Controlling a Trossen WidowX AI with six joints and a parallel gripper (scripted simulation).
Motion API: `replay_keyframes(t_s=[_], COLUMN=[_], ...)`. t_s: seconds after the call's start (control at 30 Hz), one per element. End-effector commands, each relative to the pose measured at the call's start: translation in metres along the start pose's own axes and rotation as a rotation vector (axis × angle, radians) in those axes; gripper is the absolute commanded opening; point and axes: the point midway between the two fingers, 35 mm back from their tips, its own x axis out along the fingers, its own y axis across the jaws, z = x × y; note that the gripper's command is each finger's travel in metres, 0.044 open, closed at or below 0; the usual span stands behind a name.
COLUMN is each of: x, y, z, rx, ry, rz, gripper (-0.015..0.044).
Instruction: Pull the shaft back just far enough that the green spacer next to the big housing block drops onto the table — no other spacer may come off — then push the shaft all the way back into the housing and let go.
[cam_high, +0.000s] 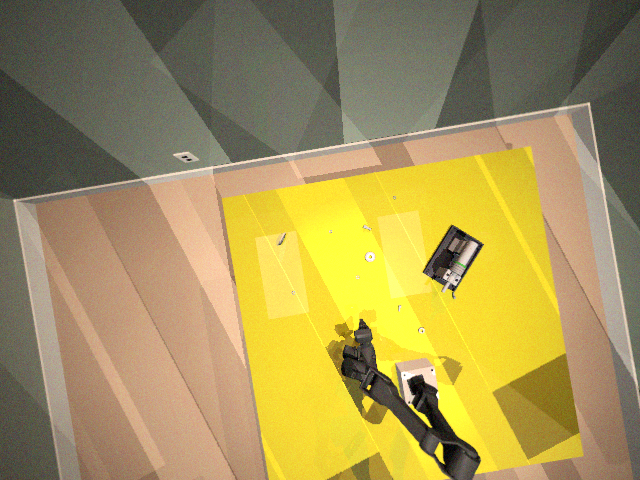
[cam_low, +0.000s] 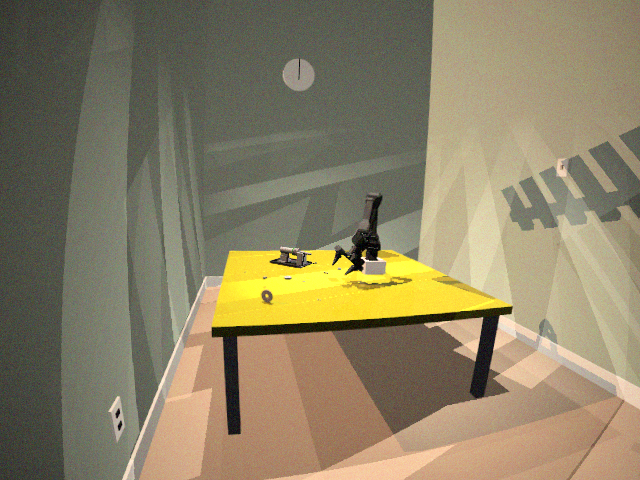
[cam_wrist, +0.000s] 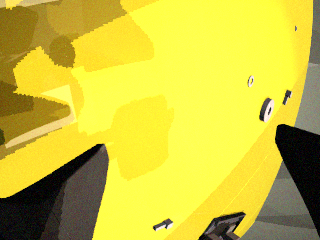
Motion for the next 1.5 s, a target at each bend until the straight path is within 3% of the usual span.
replay_keyframes(t_s=[0.0,0.6,1.07,1.47], x=[0.029,0.059,0.049,0.046], y=[-0.034,-0.070,-0.060,-0.057], z=[-0.056,-0.188,-0.308,-0.311], rx=[-0.200,-0.543,-0.906,-0.931], ry=[0.068,0.213,0.345,0.351], rz=[0.028,0.096,0.242,0.254], gripper=[0.0440,0.0440,0.0440,0.0440])
